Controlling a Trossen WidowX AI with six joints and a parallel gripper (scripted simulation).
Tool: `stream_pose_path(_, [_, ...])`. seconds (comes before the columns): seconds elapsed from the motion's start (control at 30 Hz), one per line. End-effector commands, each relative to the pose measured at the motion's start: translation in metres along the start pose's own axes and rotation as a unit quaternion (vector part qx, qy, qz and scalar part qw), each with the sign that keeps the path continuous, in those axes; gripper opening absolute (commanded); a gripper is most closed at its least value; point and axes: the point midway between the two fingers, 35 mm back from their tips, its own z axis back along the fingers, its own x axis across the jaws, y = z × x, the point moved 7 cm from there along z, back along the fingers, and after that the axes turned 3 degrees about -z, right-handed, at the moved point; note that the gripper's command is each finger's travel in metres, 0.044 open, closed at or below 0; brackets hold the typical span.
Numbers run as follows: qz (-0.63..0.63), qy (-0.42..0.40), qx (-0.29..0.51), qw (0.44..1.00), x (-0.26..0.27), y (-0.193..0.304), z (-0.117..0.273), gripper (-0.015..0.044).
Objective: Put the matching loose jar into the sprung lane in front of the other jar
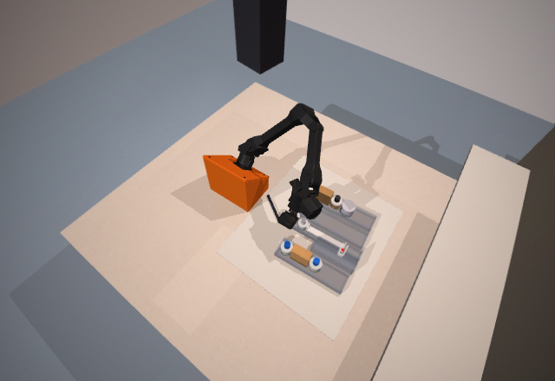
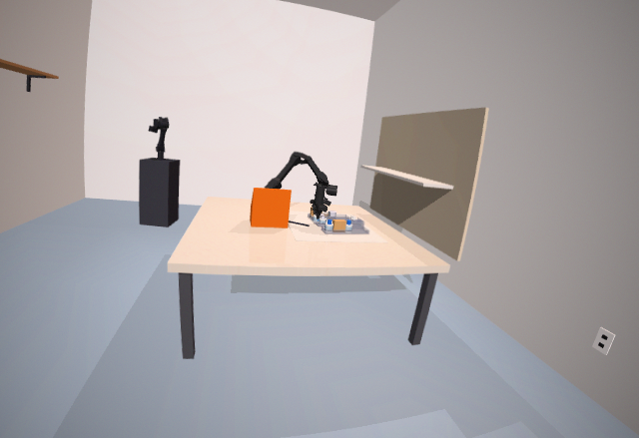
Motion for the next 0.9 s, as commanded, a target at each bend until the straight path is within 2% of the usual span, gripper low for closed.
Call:
stream_pose_path(0.0, [0.006,-0.001,-0.011,1.0,0.001,-0.008,0.002,0.0])
stream_pose_path(0.87, [0.006,-0.001,-0.011,1.0,0.002,-0.018,0.003,0.0])
